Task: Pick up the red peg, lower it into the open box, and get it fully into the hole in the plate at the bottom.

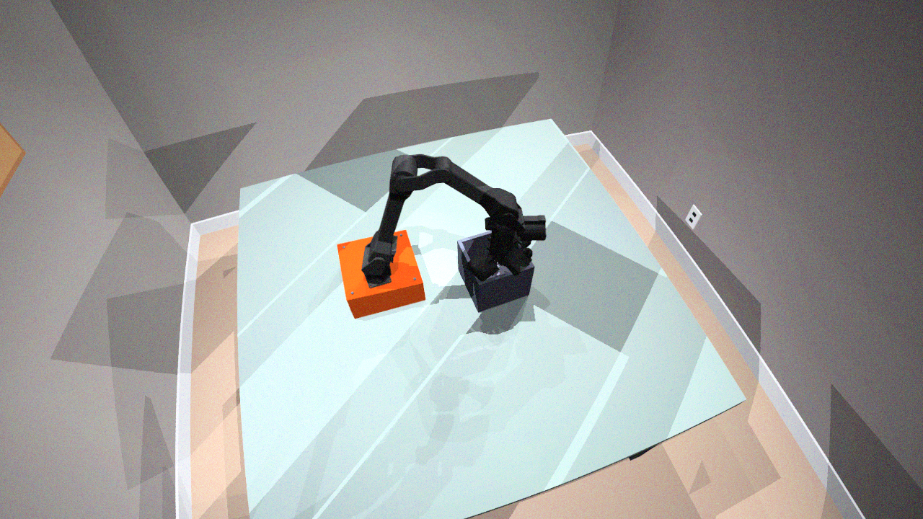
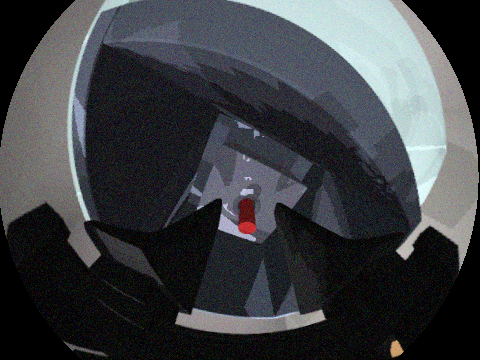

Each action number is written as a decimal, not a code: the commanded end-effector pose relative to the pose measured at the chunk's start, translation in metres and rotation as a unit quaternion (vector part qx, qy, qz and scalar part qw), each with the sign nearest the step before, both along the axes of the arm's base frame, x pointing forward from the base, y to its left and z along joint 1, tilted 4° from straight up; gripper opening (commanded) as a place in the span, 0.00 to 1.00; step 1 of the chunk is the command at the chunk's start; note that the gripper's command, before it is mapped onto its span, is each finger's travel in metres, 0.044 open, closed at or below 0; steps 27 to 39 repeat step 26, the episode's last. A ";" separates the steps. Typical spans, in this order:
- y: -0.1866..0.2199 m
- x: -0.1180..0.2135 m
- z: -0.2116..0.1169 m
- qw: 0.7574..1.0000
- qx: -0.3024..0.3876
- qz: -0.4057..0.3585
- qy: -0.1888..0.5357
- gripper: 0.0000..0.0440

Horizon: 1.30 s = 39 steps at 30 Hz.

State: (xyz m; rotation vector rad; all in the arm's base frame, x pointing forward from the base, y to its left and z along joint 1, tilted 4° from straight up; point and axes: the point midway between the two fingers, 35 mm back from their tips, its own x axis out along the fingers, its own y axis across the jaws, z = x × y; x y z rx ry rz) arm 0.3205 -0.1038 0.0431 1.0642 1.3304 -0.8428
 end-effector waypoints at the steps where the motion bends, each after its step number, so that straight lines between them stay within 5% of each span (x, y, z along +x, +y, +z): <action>1: -0.003 0.002 0.005 1.000 0.013 -0.003 -0.005 0.52; 26: -0.030 0.028 0.060 0.994 0.053 -0.035 -0.085 0.65; 39: -0.030 0.028 0.060 0.994 0.053 -0.035 -0.085 0.65</action>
